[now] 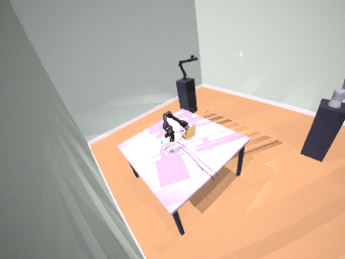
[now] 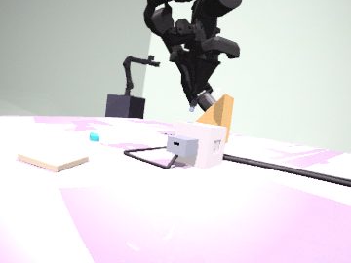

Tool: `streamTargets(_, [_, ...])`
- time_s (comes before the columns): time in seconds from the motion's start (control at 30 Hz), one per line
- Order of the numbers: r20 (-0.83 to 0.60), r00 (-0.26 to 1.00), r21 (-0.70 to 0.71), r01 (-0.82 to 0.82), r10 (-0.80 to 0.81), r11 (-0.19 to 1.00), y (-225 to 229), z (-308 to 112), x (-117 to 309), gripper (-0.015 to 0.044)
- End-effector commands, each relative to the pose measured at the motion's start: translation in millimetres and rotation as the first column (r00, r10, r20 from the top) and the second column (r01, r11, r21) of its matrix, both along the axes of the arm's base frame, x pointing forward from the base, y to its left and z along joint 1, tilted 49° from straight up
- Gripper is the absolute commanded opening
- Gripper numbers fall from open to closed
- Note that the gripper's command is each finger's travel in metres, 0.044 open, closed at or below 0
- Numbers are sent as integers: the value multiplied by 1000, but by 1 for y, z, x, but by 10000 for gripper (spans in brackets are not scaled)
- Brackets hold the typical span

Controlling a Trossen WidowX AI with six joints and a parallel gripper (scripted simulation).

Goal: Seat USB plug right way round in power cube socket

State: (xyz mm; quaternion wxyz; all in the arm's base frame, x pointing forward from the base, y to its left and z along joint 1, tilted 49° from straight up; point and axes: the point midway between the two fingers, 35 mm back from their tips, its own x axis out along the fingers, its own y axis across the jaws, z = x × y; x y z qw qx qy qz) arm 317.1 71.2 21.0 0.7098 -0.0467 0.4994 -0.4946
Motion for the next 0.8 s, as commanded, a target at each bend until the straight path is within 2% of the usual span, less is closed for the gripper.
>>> streamTargets(0.0, [67, 996, 2, 61, -61, 998, 0, 0, -1, 0])
streamTargets(0.37, [276, 929, 38, 246, -247, 969, 0, 0, -1, 0])
streamTargets(0.77, [476, 769, 121, 423, -426, 898, 0, 0, -1, 0])
